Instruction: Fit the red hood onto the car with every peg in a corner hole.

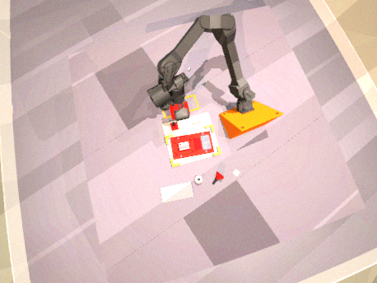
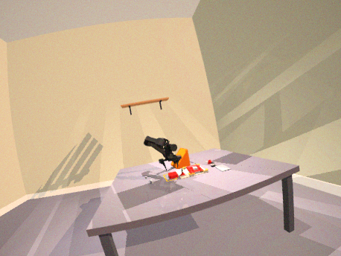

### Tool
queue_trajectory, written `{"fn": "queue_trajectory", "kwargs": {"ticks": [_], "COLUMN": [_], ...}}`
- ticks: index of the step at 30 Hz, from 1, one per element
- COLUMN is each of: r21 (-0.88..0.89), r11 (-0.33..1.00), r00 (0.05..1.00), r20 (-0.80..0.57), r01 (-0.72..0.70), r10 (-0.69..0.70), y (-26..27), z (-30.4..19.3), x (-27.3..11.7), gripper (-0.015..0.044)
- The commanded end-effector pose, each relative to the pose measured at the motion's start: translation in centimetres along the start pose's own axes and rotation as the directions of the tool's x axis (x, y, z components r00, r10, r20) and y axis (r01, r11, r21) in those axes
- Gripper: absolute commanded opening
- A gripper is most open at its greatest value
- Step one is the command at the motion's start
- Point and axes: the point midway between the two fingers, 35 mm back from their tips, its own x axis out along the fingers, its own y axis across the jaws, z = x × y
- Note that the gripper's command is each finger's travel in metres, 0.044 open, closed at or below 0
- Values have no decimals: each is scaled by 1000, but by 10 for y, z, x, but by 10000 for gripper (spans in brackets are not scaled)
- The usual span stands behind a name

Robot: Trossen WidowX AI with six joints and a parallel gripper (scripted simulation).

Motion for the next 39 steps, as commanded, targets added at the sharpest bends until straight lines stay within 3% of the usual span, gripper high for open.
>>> {"fn": "queue_trajectory", "kwargs": {"ticks": [1,39], "r21": [-3,-2], "r11": [1000,1000], "r00": [1000,1000], "r20": [2,3], "r01": [3,6], "r10": [-3,-6], "y": [0,-2], "z": [0,1], "x": [3,33], "gripper": [440,440]}}
